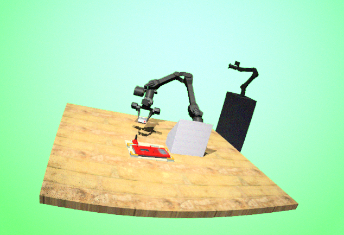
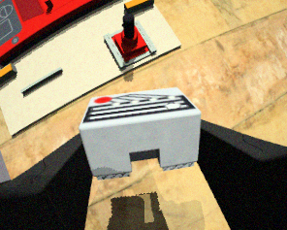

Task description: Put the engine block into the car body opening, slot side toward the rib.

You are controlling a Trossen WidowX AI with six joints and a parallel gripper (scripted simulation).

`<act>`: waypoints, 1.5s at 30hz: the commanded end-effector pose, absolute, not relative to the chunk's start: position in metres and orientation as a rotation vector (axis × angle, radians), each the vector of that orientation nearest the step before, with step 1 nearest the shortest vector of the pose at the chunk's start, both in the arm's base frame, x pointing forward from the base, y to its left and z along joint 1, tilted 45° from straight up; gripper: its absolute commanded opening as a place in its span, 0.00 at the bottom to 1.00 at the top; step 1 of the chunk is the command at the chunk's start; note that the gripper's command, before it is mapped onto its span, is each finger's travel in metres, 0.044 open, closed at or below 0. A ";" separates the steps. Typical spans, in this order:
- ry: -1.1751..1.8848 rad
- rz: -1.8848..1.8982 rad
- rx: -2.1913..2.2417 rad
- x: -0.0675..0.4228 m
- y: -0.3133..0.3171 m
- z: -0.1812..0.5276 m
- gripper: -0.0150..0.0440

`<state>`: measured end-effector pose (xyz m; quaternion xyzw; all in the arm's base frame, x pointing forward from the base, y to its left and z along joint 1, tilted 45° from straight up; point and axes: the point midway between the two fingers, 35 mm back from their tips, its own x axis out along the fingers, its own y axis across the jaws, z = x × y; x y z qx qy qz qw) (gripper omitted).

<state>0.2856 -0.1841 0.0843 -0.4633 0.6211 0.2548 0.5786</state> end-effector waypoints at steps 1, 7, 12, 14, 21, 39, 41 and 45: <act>1.327 0.645 -1.043 0.285 -0.188 0.088 0.25; 1.278 0.660 -1.030 0.284 -0.189 0.090 0.25; 1.274 0.663 -1.028 0.284 -0.189 0.090 0.25; 1.255 0.675 -1.017 0.283 -0.191 0.089 0.25; 1.158 0.719 -0.969 0.279 -0.203 0.080 0.25; 1.159 0.719 -0.969 0.273 -0.231 0.052 0.25; 1.159 0.719 -0.969 0.273 -0.233 0.050 0.25; 1.160 0.719 -0.969 0.271 -0.240 0.043 0.25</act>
